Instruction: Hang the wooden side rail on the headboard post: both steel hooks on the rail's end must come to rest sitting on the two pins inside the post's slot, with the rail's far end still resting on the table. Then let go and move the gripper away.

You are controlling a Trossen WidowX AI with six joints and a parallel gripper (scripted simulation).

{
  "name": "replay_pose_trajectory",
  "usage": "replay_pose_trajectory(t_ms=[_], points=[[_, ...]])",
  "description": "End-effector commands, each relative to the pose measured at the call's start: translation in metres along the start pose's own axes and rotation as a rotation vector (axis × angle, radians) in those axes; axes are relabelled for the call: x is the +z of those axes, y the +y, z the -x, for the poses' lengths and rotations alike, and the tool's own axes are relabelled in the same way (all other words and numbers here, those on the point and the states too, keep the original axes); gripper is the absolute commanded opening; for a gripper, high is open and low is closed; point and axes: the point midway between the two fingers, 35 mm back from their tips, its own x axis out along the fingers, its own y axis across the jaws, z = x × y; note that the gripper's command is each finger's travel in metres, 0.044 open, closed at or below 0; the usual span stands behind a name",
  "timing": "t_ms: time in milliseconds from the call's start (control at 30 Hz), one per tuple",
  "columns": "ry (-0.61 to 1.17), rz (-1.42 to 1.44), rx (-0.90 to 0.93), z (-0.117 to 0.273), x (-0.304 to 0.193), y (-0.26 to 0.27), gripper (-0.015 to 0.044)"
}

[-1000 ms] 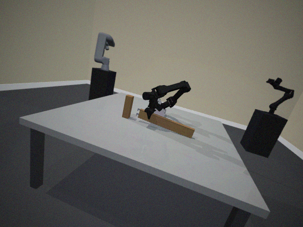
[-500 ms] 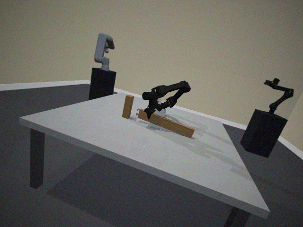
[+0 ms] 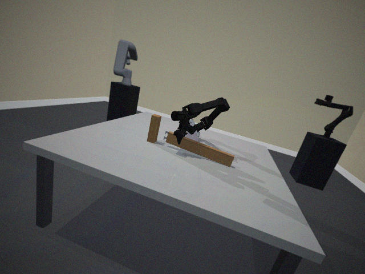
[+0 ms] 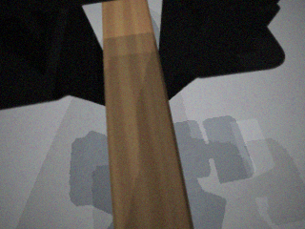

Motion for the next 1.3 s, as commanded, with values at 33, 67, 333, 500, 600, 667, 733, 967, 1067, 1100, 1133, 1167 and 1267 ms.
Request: replay_pose_trajectory(t_ms=[33, 67, 333, 500, 600, 667, 733, 967, 1067, 1100, 1133, 1167, 1267], points=[[0.005, -0.005, -0.007, 0.0031, -0.0038, 0.0006, 0.0], [0.005, -0.005, -0.007, 0.0032, -0.0039, 0.0007, 0.0], [0.005, -0.005, -0.007, 0.004, -0.0047, 0.0004, 0.0], [0.005, -0.005, -0.007, 0.0041, -0.0053, -0.0002, 0.0], [0.005, -0.005, -0.007, 0.0041, -0.0056, -0.0003, 0.0], [0.005, -0.005, -0.007, 0.0041, -0.0058, -0.0001, 0.0], [0.005, -0.005, -0.007, 0.004, -0.006, 0.0001, 0.0], [0.005, -0.005, -0.007, 0.0033, -0.0068, 0.0008, 0.0], [0.005, -0.005, -0.007, 0.0032, -0.0071, 0.0005, 0.0], [0.005, -0.005, -0.007, 0.0032, -0.0073, 0.0004, 0.0], [0.005, -0.005, -0.007, 0.0033, -0.0073, 0.0003, 0.0], [0.005, -0.005, -0.007, 0.0033, -0.0074, 0.0002, 0.0], [0.005, -0.005, -0.007, 0.0036, -0.0076, 0.0, 0.0]])
